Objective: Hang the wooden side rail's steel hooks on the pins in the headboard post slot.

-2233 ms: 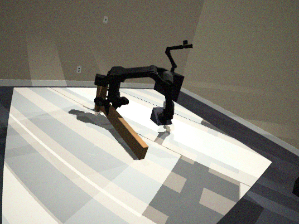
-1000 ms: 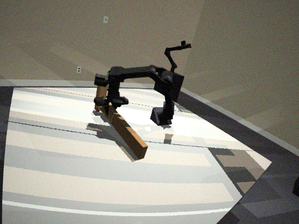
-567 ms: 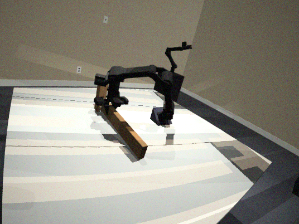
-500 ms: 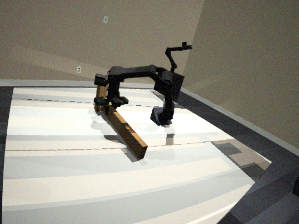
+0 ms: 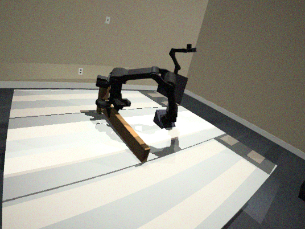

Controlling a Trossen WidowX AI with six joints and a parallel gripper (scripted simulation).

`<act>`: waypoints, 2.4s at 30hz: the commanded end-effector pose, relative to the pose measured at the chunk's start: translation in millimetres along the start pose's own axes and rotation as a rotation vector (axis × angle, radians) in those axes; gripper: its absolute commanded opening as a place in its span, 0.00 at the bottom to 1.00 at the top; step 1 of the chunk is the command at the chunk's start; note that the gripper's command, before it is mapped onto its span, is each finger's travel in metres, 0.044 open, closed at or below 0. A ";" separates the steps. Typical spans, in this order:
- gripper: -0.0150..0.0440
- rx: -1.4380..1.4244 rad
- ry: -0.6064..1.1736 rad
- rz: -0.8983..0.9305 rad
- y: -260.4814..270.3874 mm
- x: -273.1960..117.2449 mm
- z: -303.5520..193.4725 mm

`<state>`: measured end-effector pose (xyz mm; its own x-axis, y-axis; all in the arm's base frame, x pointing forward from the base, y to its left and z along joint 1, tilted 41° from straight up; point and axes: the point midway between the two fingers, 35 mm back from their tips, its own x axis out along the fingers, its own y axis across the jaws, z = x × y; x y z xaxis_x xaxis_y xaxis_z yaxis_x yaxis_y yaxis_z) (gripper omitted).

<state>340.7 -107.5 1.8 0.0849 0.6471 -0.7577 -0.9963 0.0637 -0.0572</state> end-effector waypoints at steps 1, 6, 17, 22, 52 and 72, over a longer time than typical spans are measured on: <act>0.25 0.002 0.006 -0.012 -0.1 -5.4 -4.0; 0.25 0.002 0.006 -0.012 0.5 -5.2 -4.5; 0.25 0.002 0.006 -0.012 1.7 -4.0 -5.8; 0.25 0.002 0.006 -0.012 1.3 -3.5 -6.2; 0.25 0.002 0.006 -0.012 0.7 -5.6 -9.0; 0.25 0.002 0.006 -0.012 -0.5 -5.0 -11.0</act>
<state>340.2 -113.0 -3.0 0.0844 0.6470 -0.7578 -0.9964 0.0640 -0.0563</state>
